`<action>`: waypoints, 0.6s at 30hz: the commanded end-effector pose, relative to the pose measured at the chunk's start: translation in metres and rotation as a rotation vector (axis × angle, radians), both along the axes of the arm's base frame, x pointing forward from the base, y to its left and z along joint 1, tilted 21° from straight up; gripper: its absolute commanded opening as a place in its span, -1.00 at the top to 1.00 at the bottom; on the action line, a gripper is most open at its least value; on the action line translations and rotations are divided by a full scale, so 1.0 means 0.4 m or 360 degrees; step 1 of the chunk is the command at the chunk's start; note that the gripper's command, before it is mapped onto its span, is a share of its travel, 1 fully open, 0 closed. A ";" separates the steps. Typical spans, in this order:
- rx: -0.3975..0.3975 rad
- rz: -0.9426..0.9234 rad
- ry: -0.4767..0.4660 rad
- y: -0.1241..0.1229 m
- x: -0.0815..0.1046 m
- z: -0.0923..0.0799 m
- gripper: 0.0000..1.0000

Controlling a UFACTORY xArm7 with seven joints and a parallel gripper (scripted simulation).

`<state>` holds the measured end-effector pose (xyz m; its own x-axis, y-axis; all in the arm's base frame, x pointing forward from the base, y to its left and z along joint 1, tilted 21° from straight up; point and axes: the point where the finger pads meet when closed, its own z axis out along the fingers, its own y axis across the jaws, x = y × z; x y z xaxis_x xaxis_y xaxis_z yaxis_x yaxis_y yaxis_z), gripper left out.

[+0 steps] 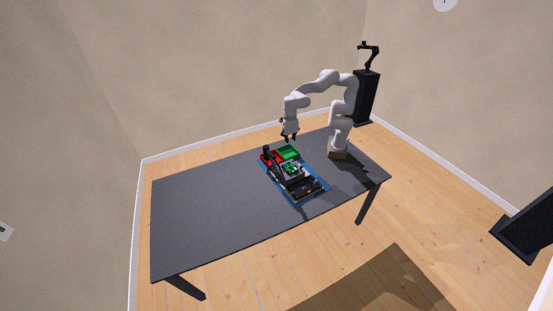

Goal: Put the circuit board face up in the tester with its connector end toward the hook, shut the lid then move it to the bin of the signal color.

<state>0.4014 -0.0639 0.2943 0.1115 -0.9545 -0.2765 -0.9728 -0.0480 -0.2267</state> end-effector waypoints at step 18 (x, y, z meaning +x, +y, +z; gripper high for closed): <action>0.0000 -0.0003 -0.0006 0.008 0.196 0.051 -0.01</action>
<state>0.4515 -0.0616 0.3089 0.1096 -0.9569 -0.2688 -0.9699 -0.0438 -0.2396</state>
